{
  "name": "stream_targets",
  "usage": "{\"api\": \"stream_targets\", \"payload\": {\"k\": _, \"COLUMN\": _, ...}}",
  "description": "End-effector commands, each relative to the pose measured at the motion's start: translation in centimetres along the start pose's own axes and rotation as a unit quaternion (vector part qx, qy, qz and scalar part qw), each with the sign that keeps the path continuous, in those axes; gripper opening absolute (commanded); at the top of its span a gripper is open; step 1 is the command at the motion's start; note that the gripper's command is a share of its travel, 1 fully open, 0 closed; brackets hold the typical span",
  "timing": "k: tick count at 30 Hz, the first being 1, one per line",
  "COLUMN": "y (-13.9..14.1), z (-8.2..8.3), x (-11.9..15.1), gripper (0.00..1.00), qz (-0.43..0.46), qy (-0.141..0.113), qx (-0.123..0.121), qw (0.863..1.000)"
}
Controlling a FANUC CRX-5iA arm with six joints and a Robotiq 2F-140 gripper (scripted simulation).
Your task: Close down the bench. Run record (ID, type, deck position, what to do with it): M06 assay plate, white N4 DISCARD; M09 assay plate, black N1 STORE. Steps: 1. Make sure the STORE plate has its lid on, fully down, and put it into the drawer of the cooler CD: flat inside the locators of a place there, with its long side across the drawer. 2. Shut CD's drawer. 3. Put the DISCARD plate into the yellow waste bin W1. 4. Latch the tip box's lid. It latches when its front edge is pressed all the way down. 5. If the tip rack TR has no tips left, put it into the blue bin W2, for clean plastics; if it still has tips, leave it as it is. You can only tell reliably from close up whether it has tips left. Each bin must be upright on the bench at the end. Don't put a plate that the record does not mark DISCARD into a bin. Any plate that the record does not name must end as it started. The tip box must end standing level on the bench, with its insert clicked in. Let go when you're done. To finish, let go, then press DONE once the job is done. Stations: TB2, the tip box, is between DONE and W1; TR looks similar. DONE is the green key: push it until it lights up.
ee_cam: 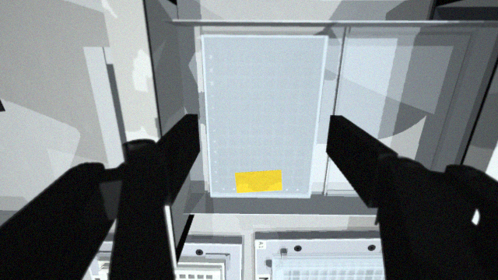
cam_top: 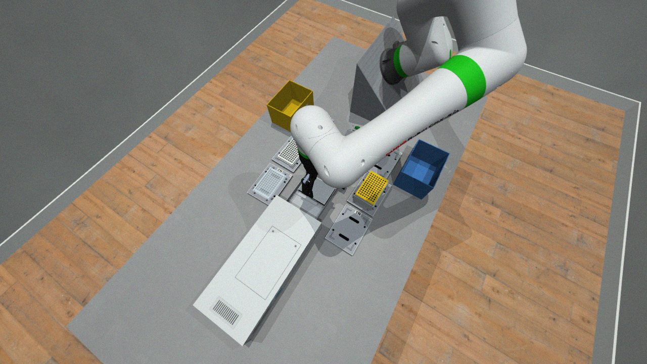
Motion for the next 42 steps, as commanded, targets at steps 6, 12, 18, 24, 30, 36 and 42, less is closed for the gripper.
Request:
{"api": "stream_targets", "payload": {"k": 6, "y": 0.1, "z": 1.3, "x": 0.0, "gripper": 0.65, "qz": 0.000, "qy": 0.000, "qx": 0.001, "qw": 1.000}}
{"api": "stream_targets", "payload": {"k": 12, "y": 0.1, "z": 1.8, "x": 0.0, "gripper": 0.65, "qz": 0.000, "qy": 0.000, "qx": 0.001, "qw": 1.000}}
{"api": "stream_targets", "payload": {"k": 18, "y": 0.1, "z": 2.6, "x": 0.0, "gripper": 0.65, "qz": 0.000, "qy": 0.000, "qx": 0.001, "qw": 1.000}}
{"api": "stream_targets", "payload": {"k": 24, "y": 0.1, "z": 3.4, "x": 0.0, "gripper": 0.65, "qz": 0.000, "qy": 0.000, "qx": 0.001, "qw": 1.000}}
{"api": "stream_targets", "payload": {"k": 30, "y": 0.1, "z": 3.9, "x": 0.0, "gripper": 0.65, "qz": 0.000, "qy": 0.000, "qx": 0.001, "qw": 1.000}}
{"api": "stream_targets", "payload": {"k": 36, "y": 0.0, "z": 4.7, "x": 0.0, "gripper": 0.65, "qz": 0.000, "qy": 0.000, "qx": 0.001, "qw": 1.000}}
{"api": "stream_targets", "payload": {"k": 42, "y": 0.0, "z": 5.5, "x": 0.0, "gripper": 0.65, "qz": 0.000, "qy": 0.000, "qx": 0.001, "qw": 1.000}}
Point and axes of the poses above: the point where the finger pads meet when closed, its own z axis back along the fingers, its own y axis across the jaws, x = y × z, the point moved 4 cm from there along z, back along the fingers, and after that the axes turned 13 degrees about -z, right-handed, at the moved point
